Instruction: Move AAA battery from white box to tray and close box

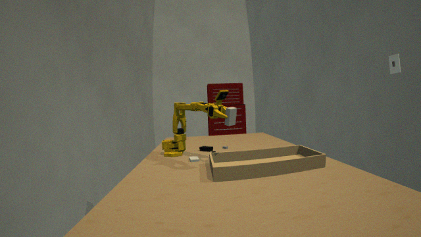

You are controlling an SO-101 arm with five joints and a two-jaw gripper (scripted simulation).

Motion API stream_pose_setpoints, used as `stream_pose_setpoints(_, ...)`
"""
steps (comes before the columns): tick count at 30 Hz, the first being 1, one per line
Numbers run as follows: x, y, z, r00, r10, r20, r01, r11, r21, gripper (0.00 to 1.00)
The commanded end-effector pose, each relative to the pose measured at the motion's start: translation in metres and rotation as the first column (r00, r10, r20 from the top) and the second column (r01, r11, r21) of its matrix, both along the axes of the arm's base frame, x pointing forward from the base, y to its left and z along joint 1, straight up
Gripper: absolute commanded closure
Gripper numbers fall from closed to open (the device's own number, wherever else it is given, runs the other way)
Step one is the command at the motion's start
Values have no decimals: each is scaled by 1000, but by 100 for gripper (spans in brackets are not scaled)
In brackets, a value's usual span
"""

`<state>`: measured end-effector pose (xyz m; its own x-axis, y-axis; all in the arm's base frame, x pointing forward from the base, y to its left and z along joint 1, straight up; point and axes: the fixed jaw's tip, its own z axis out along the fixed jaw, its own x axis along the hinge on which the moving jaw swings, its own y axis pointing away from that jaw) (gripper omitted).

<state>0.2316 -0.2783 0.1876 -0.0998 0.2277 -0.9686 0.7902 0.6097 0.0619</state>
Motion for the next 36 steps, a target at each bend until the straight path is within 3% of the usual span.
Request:
stream_pose_setpoints(1, -2, -2, 18, 999, -4, 36, 6, 998, -60, 81)
stream_pose_setpoints(36, 0, -5, 5, 999, -5, 32, 7, 998, -62, 81)
